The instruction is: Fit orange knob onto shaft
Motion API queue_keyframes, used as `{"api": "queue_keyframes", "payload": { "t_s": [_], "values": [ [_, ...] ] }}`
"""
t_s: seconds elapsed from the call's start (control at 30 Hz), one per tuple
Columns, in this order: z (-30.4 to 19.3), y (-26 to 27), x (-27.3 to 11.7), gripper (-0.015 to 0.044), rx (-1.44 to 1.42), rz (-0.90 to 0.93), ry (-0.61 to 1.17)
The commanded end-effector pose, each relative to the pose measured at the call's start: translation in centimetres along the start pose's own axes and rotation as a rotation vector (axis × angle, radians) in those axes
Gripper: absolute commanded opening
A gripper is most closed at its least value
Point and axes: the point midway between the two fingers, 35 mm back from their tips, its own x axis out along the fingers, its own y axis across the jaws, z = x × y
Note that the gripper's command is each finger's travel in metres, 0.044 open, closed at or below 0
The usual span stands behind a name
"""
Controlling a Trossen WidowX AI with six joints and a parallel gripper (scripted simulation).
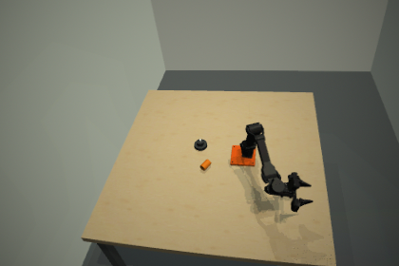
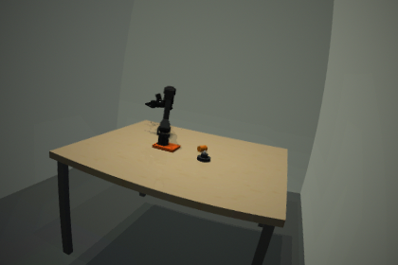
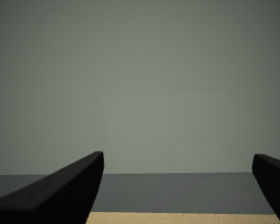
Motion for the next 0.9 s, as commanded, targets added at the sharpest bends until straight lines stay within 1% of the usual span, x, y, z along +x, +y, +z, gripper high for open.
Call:
{"api": "queue_keyframes", "payload": {
  "t_s": [0.0, 0.03, 0.13, 0.23, 0.33, 0.43, 0.53, 0.63, 0.77, 0.87],
  "values": [
    [-0.1, -0.3, -0.3, 0.0426, 0.005, -0.013, 0.004],
    [-0.5, -1.0, -1.4, 0.0440, 0.020, -0.051, 0.017],
    [-2.5, -4.4, -7.6, 0.0440, 0.111, -0.263, 0.091],
    [-4.2, -6.1, -12.5, 0.0440, 0.182, -0.413, 0.147],
    [-6.4, -7.1, -18.9, 0.0440, 0.278, -0.592, 0.218],
    [-8.7, -6.8, -25.2, 0.0440, 0.383, -0.760, 0.291],
    [-10.8, -5.4, -31.3, 0.0440, 0.494, -0.914, 0.362],
    [-12.9, -2.9, -36.9, 0.0440, 0.617, -1.055, 0.434],
    [-15.4, 2.3, -43.6, 0.0440, 0.802, -1.224, 0.529],
    [-16.9, 7.2, -47.6, 0.0440, 0.959, -1.330, 0.597]
  ]
}}
